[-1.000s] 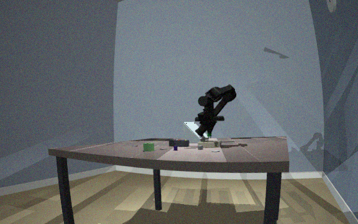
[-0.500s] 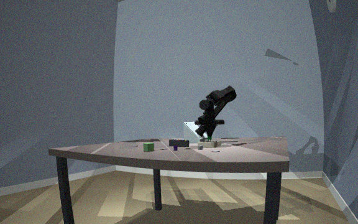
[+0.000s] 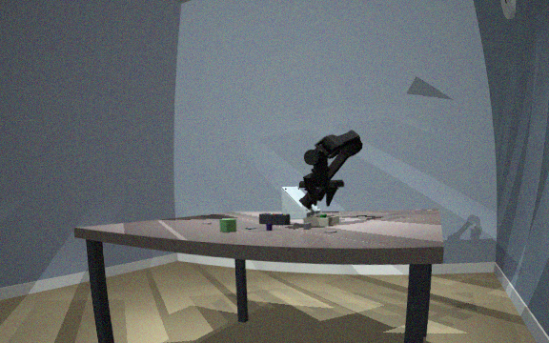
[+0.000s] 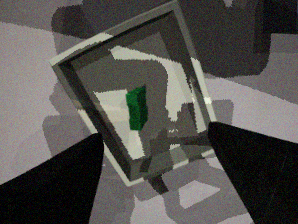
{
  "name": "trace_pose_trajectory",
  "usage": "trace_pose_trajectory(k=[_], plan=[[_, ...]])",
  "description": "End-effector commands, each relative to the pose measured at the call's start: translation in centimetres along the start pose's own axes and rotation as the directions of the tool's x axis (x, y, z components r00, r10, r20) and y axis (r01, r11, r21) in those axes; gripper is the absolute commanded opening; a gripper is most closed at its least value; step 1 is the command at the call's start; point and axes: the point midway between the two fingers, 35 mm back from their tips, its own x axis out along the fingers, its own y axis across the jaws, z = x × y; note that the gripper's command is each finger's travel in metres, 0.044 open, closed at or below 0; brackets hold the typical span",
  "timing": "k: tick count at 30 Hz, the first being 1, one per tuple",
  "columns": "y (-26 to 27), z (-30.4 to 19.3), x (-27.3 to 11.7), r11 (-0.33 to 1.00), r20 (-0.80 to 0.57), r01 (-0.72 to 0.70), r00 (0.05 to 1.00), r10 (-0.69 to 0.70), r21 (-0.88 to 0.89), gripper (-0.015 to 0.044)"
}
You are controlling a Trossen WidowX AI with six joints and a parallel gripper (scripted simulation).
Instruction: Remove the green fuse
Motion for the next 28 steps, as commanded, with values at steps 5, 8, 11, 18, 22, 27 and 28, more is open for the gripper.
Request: trace_pose_trajectory(k=[5,8,11,18,22,27,28], plan=[[0.07,0.05,-2.33,1.0,0.005,-0.007,1.0,0.007,-0.001,0.033],[0.07,0.05,-2.33,1.0,0.005,-0.007,1.0,0.007,-0.001,0.033],[-0.01,0.1,-2.2,1.0,0.008,-0.002,1.0,0.002,0.001,0.033],[-0.01,0.1,-2.2,1.0,0.008,-0.002,1.0,0.002,0.001,0.033],[-0.01,0.1,-2.2,1.0,0.008,-0.002,1.0,0.002,0.001,0.033],[-0.01,0.1,-2.2,1.0,0.008,-0.002,1.0,0.002,0.001,0.033],[-0.01,0.1,-2.2,1.0,0.008,-0.002,1.0,0.002,0.001,0.033]])
